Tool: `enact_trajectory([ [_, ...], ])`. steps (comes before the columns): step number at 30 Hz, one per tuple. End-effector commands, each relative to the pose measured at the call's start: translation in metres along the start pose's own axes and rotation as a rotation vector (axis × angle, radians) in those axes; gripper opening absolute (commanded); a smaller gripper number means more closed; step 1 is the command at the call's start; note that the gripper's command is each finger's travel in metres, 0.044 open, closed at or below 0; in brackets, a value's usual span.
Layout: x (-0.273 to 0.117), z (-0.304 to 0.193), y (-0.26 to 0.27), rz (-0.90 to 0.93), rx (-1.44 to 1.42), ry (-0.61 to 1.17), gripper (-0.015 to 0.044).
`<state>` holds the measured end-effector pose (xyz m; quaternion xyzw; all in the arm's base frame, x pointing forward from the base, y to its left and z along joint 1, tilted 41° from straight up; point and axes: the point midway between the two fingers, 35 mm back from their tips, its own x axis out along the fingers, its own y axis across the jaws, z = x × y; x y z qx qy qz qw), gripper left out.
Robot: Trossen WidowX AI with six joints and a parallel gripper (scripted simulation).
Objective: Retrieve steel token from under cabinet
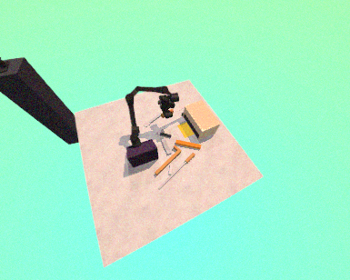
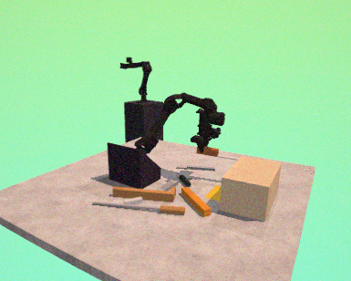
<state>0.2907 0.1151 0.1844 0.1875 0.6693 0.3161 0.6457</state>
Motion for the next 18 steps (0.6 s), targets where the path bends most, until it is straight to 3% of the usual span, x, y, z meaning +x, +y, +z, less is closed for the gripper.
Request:
enact_trajectory([
  [1,-0.004,0.001,-0.004,-0.01,0.064,-0.012,0.0],
  [18,0.01,0.0,0.002,-0.007,0.038,-0.009,0.0],
])
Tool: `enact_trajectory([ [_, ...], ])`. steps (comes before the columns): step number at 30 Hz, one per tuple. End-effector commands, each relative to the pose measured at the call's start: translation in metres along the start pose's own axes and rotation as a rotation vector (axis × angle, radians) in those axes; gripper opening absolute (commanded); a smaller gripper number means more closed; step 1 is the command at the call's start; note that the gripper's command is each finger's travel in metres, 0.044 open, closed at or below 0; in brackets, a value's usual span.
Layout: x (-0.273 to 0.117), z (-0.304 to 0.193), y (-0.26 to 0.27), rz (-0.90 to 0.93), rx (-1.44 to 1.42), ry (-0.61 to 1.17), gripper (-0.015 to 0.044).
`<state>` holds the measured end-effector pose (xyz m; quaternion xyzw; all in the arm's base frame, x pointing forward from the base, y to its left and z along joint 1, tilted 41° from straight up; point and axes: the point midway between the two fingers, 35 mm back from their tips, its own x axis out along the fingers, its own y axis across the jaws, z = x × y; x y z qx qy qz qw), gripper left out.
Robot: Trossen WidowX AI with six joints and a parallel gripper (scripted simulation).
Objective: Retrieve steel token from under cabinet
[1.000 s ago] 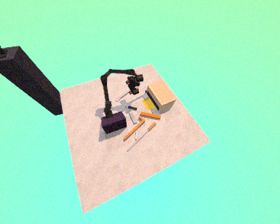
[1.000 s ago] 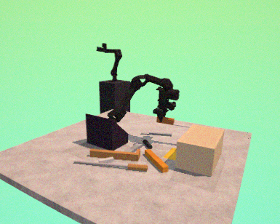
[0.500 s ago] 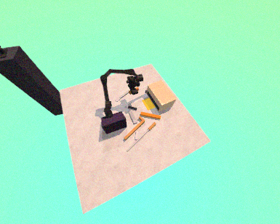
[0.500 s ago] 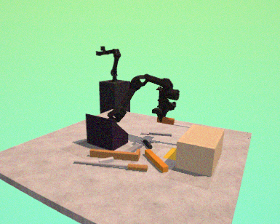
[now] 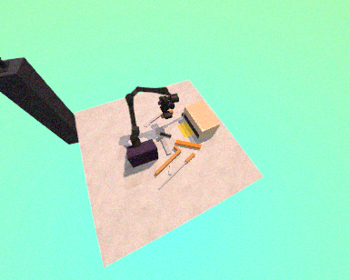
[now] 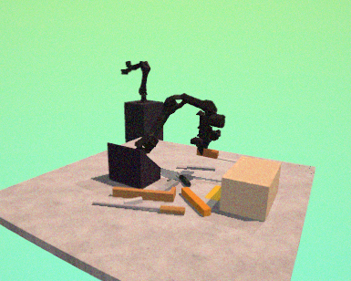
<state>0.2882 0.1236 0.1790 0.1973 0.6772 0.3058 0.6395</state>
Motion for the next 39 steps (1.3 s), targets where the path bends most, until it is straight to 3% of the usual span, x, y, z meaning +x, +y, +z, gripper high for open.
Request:
enact_trajectory([
  [1,0.001,0.001,-0.001,-0.007,0.004,-0.018,0.0],
  [39,0.053,0.002,-0.001,-0.008,-0.03,-0.021,0.0],
])
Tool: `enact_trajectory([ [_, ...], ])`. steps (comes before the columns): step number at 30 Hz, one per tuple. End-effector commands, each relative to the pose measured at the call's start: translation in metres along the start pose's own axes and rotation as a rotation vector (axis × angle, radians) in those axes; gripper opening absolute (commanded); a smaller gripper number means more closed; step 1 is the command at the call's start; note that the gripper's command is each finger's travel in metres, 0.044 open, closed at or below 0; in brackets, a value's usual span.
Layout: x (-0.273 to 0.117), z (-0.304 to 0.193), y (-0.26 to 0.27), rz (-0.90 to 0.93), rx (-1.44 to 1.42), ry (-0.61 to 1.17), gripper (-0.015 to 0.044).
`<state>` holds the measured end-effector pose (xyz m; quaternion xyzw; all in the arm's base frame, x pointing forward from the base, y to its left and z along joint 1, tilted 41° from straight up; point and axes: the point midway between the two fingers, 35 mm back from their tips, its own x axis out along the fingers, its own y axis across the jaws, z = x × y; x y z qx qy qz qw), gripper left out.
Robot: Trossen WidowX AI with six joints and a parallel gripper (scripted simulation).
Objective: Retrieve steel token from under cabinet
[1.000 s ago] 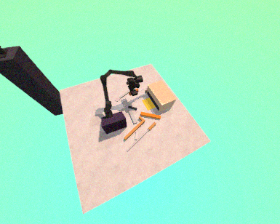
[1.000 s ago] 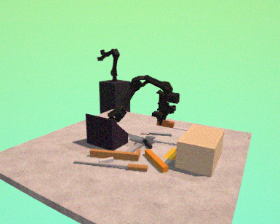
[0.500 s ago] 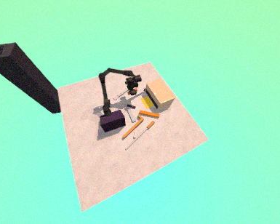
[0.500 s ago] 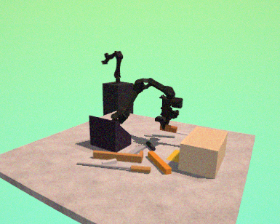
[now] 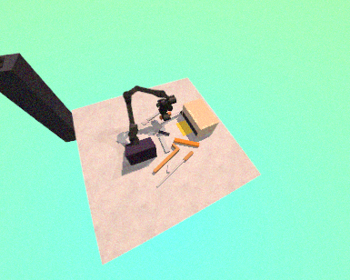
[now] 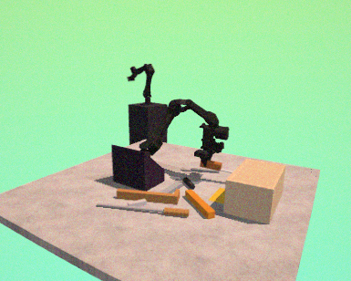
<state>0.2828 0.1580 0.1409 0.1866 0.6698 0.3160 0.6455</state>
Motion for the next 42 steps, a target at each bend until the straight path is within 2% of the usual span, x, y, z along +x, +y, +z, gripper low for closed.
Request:
enact_trajectory([
  [1,0.003,0.002,-0.002,-0.005,0.003,-0.014,0.0],
  [42,0.052,0.002,-0.002,-0.004,-0.076,-0.014,0.0],
])
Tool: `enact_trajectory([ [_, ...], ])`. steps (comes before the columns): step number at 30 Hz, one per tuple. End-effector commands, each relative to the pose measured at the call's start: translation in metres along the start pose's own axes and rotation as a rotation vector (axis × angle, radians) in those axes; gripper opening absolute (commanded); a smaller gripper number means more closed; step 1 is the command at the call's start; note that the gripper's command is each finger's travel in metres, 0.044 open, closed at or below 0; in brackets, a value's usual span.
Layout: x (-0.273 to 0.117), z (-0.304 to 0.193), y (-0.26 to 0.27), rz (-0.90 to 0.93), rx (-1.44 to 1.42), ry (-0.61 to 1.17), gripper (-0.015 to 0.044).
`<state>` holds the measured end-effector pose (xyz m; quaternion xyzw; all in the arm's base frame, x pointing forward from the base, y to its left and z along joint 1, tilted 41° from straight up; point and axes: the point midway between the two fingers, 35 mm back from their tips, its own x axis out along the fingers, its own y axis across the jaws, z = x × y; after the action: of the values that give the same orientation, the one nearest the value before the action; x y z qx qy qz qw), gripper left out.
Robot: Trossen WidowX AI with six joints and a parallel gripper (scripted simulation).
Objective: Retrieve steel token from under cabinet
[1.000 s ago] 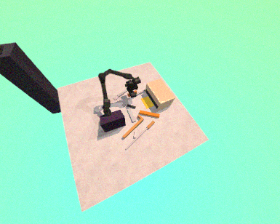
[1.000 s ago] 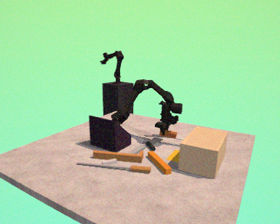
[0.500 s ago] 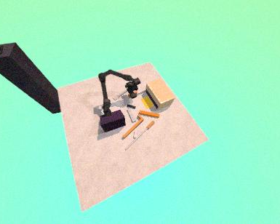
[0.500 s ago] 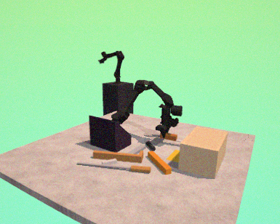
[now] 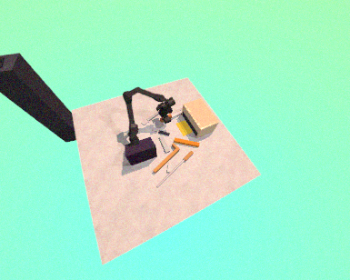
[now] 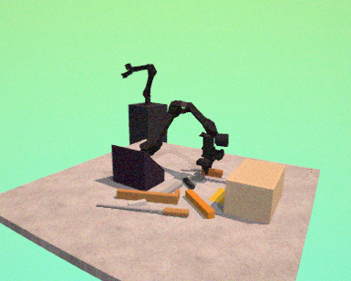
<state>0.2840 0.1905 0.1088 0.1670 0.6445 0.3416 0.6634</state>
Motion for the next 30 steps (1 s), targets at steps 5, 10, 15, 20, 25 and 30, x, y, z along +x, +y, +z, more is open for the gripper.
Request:
enact_trajectory([
  [5,0.009,-0.004,-0.004,-0.007,-0.01,0.021,0.0],
  [10,0.011,-0.004,-0.004,-0.007,-0.024,0.021,0.0],
  [15,0.013,-0.004,-0.004,-0.007,-0.04,0.021,0.0],
  [20,0.015,-0.004,-0.004,-0.007,-0.054,0.021,0.0],
  [25,0.016,-0.004,-0.004,-0.006,-0.064,0.021,0.0],
  [30,0.017,-0.004,-0.004,-0.006,-0.071,0.021,0.0],
])
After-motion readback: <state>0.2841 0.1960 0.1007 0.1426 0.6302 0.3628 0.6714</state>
